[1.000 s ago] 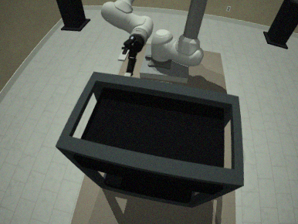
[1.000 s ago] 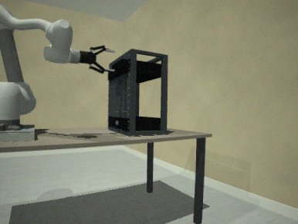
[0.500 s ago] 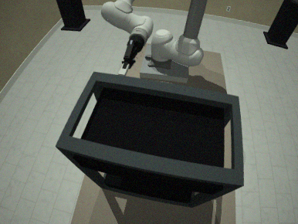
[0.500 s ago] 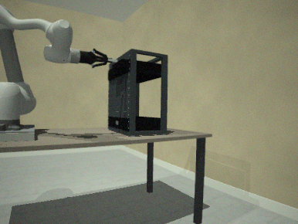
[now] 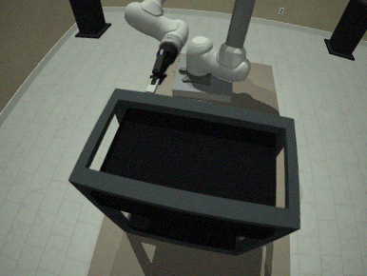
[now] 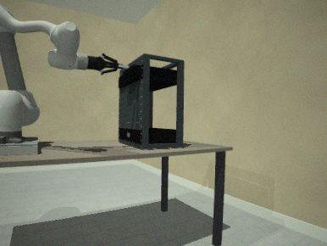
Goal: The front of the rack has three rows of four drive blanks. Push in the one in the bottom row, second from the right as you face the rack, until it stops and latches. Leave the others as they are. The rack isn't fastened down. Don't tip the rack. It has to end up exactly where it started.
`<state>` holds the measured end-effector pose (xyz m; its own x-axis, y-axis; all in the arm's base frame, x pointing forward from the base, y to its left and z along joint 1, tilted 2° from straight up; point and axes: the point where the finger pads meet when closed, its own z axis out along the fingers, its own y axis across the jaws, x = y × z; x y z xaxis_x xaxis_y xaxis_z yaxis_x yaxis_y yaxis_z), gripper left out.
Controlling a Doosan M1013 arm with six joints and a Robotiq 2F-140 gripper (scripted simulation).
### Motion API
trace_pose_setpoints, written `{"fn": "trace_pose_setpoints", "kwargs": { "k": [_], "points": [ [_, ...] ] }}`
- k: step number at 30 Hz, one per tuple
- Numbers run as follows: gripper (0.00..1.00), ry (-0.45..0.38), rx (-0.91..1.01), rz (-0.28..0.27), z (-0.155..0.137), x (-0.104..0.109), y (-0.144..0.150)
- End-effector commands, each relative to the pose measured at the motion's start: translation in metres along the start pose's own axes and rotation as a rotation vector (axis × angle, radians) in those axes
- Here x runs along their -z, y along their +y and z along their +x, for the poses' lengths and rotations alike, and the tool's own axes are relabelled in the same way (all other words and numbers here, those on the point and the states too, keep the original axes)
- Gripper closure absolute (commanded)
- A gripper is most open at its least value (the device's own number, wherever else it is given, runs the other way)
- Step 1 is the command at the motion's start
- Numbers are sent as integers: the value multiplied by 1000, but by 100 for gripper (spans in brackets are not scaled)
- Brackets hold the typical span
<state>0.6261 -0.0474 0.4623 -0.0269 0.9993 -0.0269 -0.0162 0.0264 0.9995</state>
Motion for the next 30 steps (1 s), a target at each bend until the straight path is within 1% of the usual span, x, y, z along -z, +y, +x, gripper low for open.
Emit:
{"fn": "trace_pose_setpoints", "kwargs": {
  "k": [1,7,14,16,30],
  "points": [
    [100,0,0,0,0,0,0],
    [100,0,0,0,3,1,-2],
    [100,0,0,0,24,5,-11],
    [100,0,0,0,24,5,-11],
    [100,0,0,0,96,19,-45]
  ]
}}
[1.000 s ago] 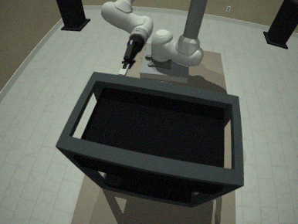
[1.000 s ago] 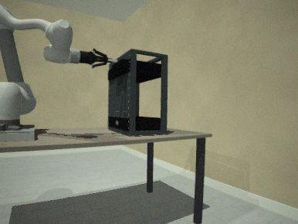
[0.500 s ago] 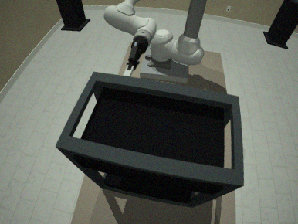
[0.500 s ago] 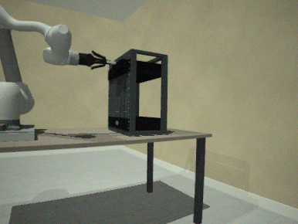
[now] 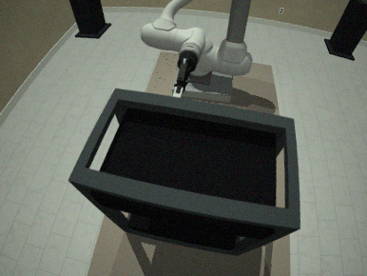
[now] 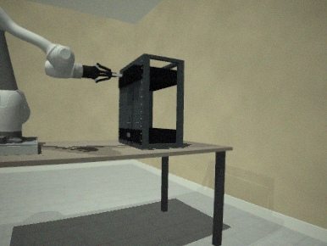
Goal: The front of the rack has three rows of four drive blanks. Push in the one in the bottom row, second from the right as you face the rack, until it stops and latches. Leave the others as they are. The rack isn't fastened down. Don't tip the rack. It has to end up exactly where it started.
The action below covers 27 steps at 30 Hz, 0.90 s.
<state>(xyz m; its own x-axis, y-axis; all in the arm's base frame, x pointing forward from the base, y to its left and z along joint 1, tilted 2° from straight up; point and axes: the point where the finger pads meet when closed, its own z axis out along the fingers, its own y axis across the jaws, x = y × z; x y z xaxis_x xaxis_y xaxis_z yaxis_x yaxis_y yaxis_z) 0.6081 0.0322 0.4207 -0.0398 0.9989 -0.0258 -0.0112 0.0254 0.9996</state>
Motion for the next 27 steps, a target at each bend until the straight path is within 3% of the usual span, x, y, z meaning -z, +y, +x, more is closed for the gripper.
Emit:
{"fn": "trace_pose_setpoints", "kwargs": {
  "k": [1,11,20,27],
  "points": [
    [100,-13,1,-5,19,3,-8],
    [100,-13,1,-5,41,7,-18],
    [100,-13,1,-5,44,7,-19],
    [100,-13,1,-5,43,-24,-19]
  ]
}}
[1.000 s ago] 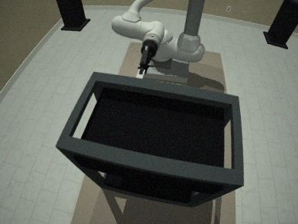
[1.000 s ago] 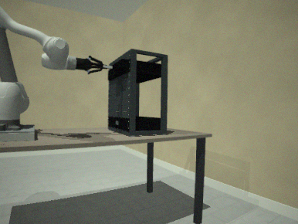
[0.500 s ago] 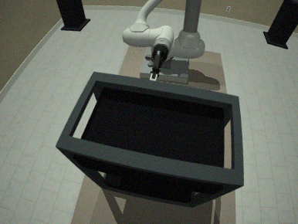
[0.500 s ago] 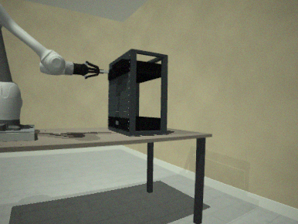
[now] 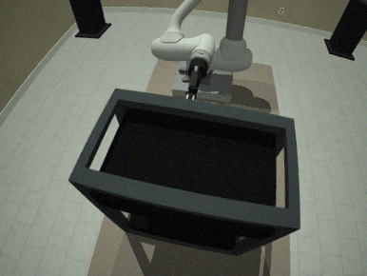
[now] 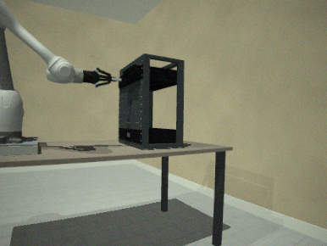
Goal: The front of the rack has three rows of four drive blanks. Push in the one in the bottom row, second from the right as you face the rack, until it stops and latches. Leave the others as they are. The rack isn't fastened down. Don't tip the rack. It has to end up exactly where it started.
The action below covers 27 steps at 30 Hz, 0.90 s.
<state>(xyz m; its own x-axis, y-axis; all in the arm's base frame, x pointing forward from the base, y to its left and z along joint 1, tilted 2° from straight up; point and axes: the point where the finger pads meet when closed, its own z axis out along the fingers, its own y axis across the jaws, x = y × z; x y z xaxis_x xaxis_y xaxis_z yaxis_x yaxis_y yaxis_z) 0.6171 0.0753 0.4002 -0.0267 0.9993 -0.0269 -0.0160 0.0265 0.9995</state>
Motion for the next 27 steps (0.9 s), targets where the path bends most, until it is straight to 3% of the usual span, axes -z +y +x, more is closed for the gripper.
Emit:
{"fn": "trace_pose_setpoints", "kwargs": {
  "k": [1,27],
  "points": [
    [100,0,0,0,0,-18,0],
    [100,0,0,0,0,-22,0]
  ]
}}
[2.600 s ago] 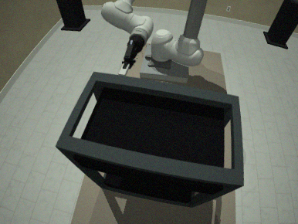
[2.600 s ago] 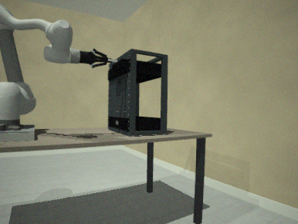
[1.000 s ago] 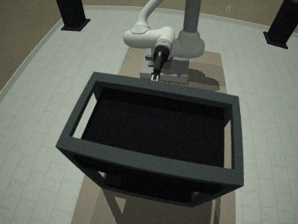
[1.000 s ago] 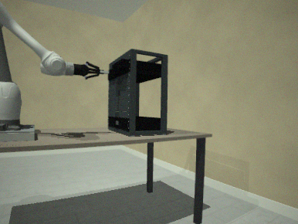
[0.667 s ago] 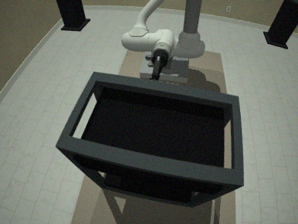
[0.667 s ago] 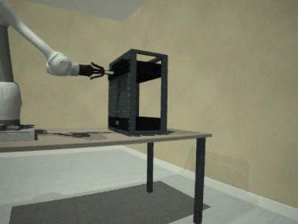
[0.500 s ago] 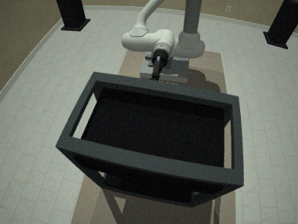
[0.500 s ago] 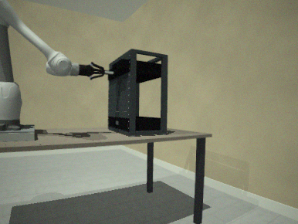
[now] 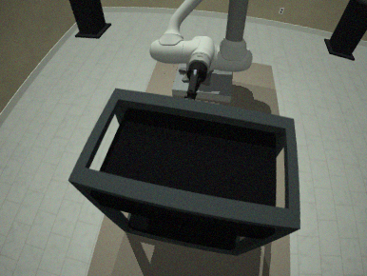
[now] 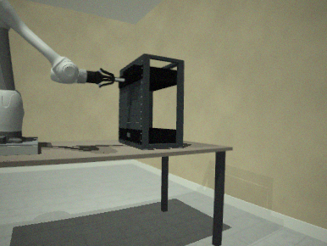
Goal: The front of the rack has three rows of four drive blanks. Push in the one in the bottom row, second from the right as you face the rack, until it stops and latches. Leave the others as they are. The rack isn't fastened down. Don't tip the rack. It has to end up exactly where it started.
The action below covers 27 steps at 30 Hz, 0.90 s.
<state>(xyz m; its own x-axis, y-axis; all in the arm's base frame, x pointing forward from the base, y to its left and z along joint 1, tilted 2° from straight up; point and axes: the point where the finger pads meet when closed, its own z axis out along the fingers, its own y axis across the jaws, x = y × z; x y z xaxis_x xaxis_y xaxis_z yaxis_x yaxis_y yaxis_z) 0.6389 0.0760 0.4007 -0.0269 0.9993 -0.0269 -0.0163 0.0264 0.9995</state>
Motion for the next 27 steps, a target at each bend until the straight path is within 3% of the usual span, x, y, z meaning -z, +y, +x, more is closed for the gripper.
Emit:
{"fn": "trace_pose_setpoints", "kwargs": {
  "k": [1,27],
  "points": [
    [100,0,0,0,0,0,0],
    [100,0,0,0,0,-10,0]
  ]
}}
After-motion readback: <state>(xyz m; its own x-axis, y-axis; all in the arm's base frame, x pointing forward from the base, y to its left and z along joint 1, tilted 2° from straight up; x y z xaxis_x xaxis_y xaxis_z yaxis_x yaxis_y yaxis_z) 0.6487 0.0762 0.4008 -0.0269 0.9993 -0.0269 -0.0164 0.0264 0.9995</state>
